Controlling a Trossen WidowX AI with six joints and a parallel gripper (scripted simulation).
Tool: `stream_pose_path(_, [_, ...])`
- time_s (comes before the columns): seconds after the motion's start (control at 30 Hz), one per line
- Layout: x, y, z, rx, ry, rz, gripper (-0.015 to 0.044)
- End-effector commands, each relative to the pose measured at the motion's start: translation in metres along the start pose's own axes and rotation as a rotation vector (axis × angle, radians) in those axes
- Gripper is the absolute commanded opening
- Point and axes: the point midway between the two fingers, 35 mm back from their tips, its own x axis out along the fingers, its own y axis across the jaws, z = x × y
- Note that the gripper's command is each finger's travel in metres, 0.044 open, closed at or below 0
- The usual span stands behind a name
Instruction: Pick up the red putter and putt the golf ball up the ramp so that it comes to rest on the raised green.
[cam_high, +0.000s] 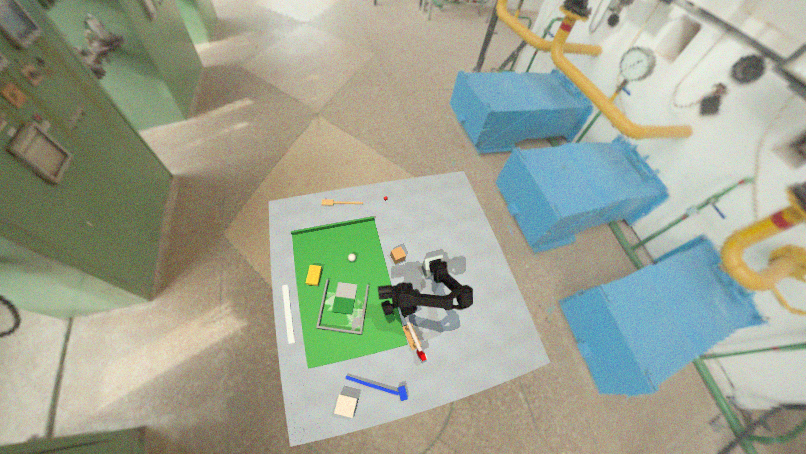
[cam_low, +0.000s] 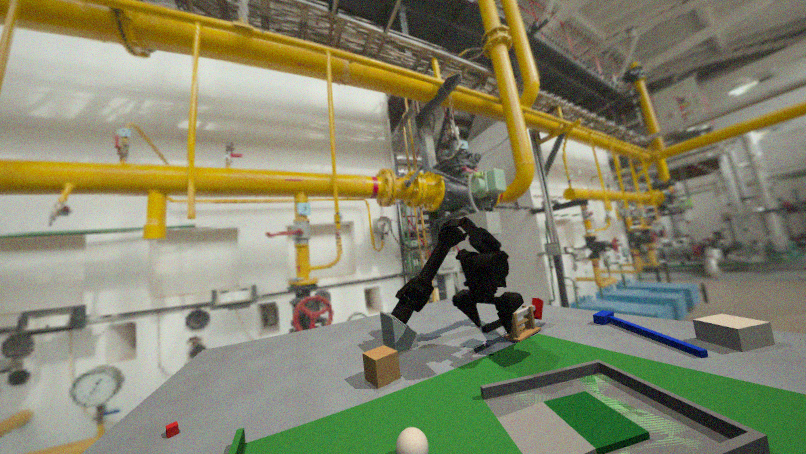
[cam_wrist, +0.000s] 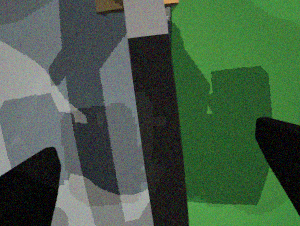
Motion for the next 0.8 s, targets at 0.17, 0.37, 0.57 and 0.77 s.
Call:
stream_pose_path(0.17, [0.013, 0.000, -0.003, 0.003, -0.004, -0.003, 0.0440])
stream_pose_path(0.37, [0.022, 0.000, -0.005, 0.003, -0.005, -0.003, 0.0440])
stream_pose_path(0.57, [0.019, 0.000, -0.005, 0.000, 0.000, 0.000, 0.0335])
stream_pose_path(0.77, [0.019, 0.000, -0.005, 0.000, 0.000, 0.000, 0.0177])
